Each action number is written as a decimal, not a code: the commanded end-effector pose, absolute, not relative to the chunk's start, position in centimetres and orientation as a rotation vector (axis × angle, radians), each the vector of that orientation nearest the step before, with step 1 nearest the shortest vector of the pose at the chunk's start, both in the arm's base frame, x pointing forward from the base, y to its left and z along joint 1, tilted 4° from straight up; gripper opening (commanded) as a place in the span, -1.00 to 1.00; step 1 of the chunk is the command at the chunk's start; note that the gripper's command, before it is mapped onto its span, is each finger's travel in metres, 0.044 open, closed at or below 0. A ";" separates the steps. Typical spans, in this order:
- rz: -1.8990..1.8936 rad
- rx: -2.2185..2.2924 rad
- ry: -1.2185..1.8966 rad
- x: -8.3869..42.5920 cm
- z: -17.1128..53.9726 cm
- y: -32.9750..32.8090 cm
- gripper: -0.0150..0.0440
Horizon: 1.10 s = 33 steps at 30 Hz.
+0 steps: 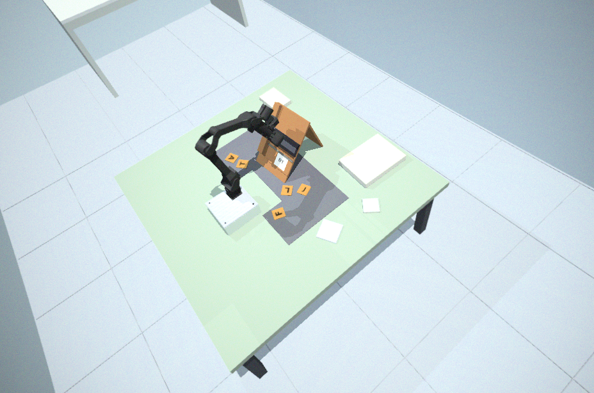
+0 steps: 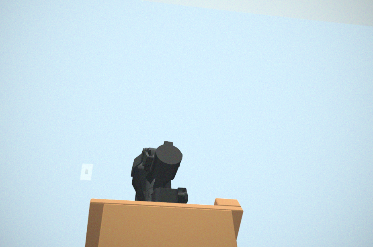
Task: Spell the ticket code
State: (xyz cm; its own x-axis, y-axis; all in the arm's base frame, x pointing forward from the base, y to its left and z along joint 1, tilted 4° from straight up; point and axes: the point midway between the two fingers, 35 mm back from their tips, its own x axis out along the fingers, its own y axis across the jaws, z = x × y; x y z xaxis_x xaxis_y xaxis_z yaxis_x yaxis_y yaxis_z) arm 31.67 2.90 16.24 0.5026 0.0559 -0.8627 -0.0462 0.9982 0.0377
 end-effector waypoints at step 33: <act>0.086 0.009 1.333 33.1 15.7 1.4 -0.49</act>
